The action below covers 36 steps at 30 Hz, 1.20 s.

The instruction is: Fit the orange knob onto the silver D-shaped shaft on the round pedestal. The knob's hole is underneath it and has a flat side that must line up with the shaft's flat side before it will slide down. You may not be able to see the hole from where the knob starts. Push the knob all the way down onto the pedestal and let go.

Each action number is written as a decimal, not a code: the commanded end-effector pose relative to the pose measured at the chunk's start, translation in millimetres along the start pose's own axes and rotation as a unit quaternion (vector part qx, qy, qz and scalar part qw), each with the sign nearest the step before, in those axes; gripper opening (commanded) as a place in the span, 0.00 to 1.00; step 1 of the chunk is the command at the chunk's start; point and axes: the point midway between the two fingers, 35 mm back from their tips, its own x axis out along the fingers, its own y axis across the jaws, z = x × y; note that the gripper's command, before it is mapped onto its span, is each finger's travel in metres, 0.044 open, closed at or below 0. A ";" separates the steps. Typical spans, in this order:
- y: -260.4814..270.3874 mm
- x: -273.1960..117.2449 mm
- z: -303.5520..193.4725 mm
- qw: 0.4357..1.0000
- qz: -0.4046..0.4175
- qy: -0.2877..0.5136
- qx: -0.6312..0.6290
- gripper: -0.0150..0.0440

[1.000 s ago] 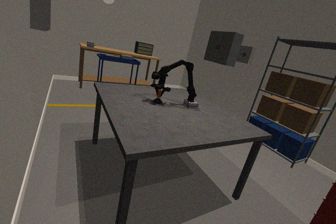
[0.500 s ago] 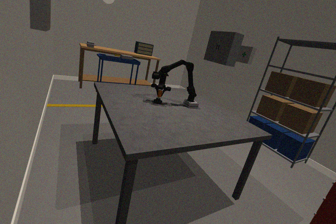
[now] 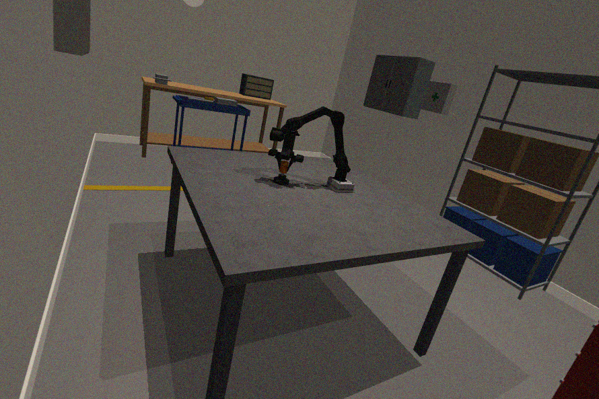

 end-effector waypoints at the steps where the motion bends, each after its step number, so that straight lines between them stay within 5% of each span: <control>1: -4.0 -0.5 1.3 1.000 -0.003 0.000 -0.002 0.25; 36: 2.0 0.8 -1.1 0.994 -0.003 0.000 -0.107 0.25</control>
